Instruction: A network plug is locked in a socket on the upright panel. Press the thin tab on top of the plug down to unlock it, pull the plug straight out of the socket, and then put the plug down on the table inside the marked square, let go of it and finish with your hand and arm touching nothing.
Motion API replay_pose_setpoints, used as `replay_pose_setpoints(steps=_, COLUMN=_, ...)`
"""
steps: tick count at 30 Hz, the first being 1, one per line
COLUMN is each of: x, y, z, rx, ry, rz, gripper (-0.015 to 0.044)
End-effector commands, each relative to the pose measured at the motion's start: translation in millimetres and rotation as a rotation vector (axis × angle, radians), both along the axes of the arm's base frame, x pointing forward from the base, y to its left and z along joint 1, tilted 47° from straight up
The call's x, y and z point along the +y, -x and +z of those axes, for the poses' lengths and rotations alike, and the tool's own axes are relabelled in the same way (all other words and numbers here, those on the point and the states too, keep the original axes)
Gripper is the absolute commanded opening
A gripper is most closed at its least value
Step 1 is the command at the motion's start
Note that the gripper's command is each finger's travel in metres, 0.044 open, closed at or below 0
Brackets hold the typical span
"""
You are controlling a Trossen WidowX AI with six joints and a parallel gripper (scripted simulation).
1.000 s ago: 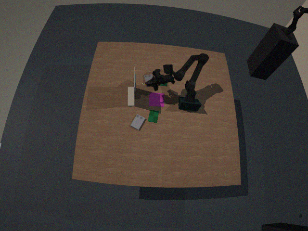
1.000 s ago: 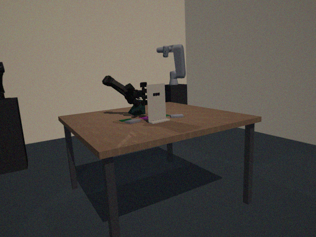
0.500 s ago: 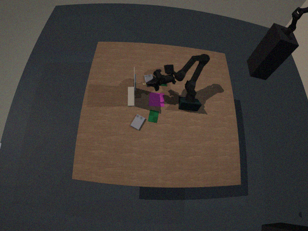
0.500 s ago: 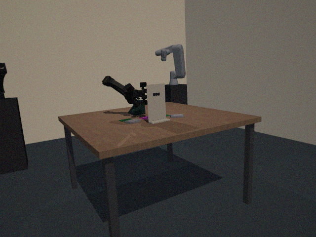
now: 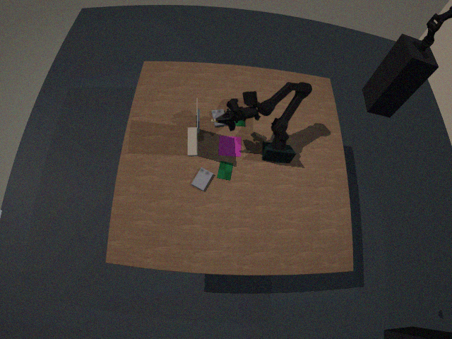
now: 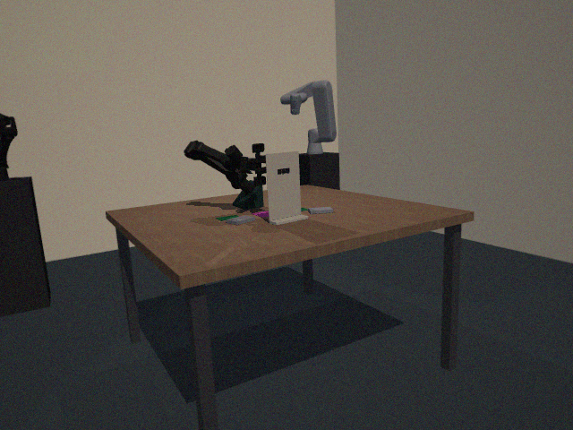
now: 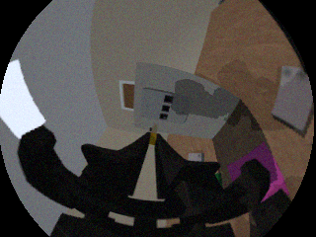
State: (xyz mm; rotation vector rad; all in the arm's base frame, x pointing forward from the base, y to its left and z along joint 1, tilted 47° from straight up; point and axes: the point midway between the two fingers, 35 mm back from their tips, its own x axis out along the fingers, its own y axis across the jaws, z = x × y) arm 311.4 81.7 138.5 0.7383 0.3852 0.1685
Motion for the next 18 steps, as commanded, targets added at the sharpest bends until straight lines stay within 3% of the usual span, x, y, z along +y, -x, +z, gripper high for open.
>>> replay_pose_setpoints(steps=1, x=4.7, y=2.5, z=10.2, rx=-0.007, ry=-0.007, rz=-0.004, gripper=0.0000)
replay_pose_setpoints(steps=13, x=17.9, y=16.0, z=33.3, rx=-0.008, ry=-0.010, rz=-0.006, gripper=0.0000)
replay_pose_setpoints(steps=18, x=12.4, y=14.7, z=13.5, rx=0.081, ry=-0.034, rz=-0.086, gripper=0.0000)
